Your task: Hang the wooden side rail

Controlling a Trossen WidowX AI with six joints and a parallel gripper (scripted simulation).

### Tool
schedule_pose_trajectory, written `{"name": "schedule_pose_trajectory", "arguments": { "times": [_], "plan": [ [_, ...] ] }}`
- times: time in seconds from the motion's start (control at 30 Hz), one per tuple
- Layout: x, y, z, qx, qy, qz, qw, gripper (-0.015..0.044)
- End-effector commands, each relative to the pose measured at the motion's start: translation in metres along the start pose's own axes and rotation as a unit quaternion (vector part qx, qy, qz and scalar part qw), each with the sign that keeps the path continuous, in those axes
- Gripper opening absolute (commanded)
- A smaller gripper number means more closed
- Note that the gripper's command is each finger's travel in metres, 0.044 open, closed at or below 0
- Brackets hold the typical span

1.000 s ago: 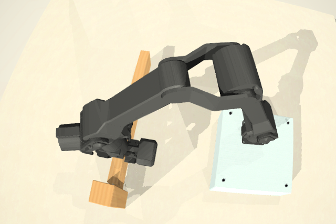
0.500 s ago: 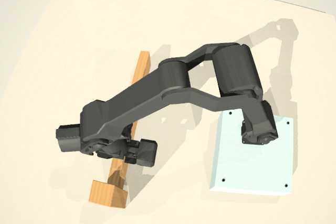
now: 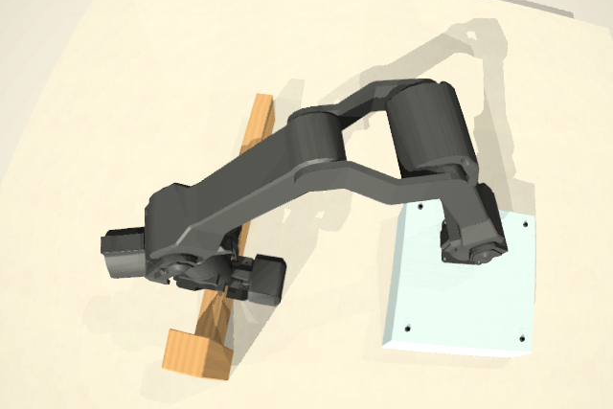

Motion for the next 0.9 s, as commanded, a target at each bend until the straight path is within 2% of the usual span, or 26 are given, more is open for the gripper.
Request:
{"name": "schedule_pose_trajectory", "arguments": {
  "times": [0.0, 0.87],
  "plan": [
    [0.0012, -0.0005, 0.0016, -0.001, 0.004, 0.001, 1.000, 0.0000],
    [-0.0031, -0.0005, 0.0016, -0.001, 0.004, 0.001, 1.000, 0.0000]
  ]
}}
Point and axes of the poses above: the point midway between the two fingers, 35 mm back from their tips, its own x axis back along the fingers, its own z axis across the jaws, y = z × x, the point moved 8 cm from there along x, back along the fingers, and after that the axes turned 12 degrees about x, right-handed, at the moved point
